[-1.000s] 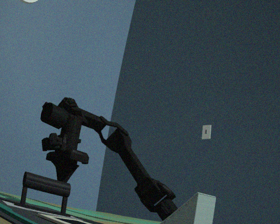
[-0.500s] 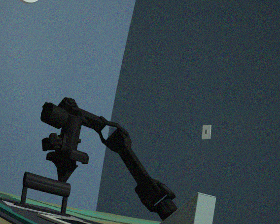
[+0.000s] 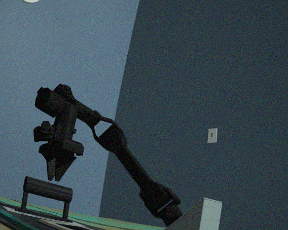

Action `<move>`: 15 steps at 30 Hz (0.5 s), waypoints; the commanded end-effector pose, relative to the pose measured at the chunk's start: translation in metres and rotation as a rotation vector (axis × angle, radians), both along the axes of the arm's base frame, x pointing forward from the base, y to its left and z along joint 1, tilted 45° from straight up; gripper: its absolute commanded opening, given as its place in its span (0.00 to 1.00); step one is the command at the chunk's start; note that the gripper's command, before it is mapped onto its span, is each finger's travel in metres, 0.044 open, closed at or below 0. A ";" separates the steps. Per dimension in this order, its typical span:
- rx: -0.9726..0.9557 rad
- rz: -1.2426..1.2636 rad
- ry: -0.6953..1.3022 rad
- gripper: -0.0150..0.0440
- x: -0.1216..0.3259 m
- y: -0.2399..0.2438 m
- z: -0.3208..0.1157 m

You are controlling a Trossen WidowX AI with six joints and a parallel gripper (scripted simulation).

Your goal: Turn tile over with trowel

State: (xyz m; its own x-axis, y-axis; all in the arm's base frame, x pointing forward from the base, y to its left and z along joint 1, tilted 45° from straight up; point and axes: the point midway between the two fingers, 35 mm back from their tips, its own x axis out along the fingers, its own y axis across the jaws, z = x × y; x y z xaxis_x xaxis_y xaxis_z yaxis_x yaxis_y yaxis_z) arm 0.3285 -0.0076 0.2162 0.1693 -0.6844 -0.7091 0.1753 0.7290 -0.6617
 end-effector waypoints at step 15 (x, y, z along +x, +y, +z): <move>-0.004 0.001 0.015 0.71 0.035 0.032 -0.030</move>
